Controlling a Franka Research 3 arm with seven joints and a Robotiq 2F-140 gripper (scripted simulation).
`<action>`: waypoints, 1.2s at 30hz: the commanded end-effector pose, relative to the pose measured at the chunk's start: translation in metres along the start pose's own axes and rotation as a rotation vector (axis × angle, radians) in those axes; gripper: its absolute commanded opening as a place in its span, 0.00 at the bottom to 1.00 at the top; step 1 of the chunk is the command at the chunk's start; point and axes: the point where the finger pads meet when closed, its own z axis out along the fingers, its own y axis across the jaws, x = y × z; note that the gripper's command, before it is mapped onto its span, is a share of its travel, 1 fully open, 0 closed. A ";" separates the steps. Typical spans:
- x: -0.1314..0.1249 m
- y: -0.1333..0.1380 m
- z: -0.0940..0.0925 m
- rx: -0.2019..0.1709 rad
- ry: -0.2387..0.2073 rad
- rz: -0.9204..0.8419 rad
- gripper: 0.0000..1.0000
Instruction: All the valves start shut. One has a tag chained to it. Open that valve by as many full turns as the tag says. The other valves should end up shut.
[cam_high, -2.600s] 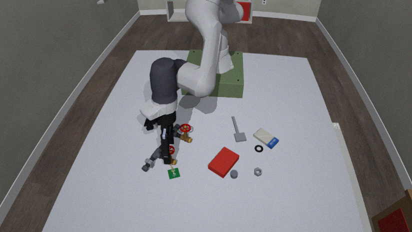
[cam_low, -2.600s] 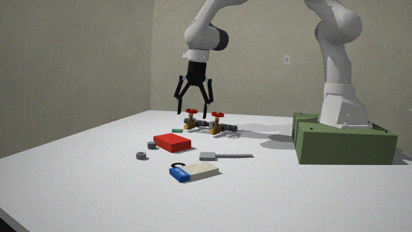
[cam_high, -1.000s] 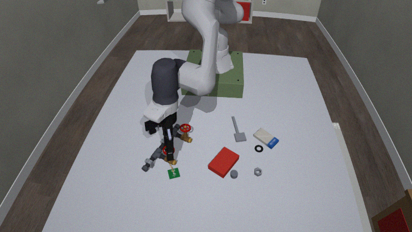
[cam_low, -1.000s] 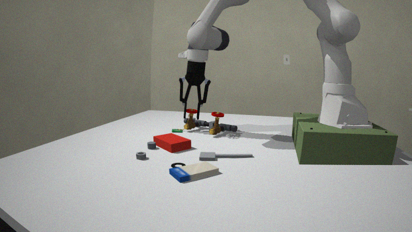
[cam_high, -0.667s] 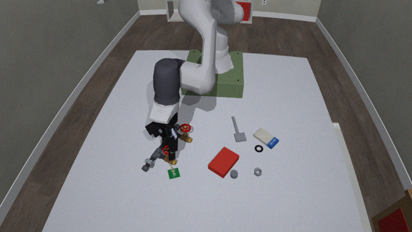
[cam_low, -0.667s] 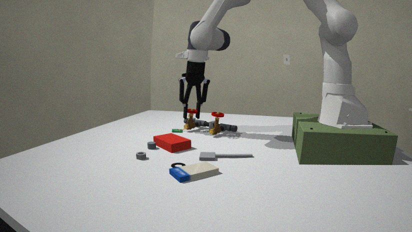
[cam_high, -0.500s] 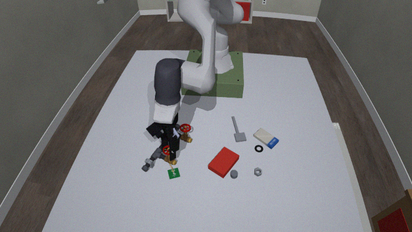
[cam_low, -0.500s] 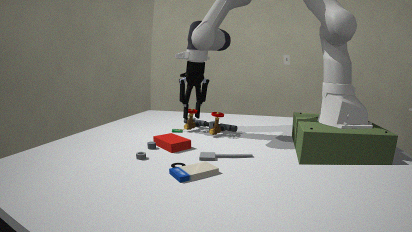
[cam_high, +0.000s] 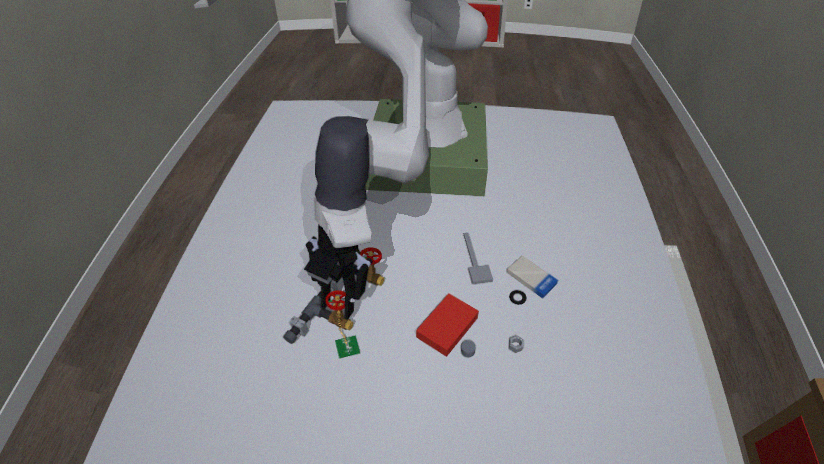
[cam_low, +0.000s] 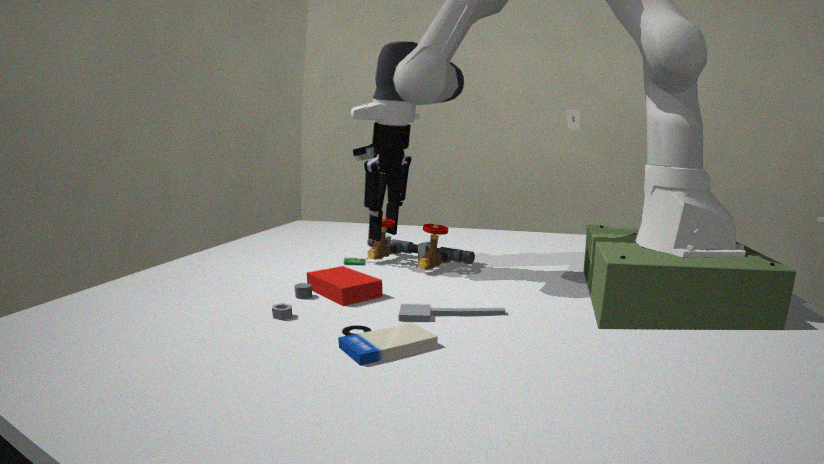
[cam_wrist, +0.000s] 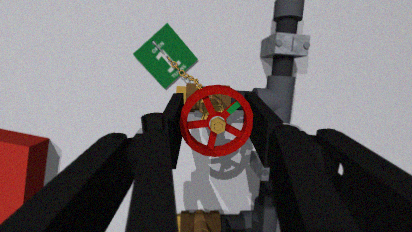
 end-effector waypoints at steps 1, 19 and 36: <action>0.001 0.000 0.000 0.019 0.006 -0.279 0.10; 0.001 0.000 0.000 -0.008 0.038 -0.818 0.10; 0.001 0.000 0.000 -0.009 0.061 -1.300 0.10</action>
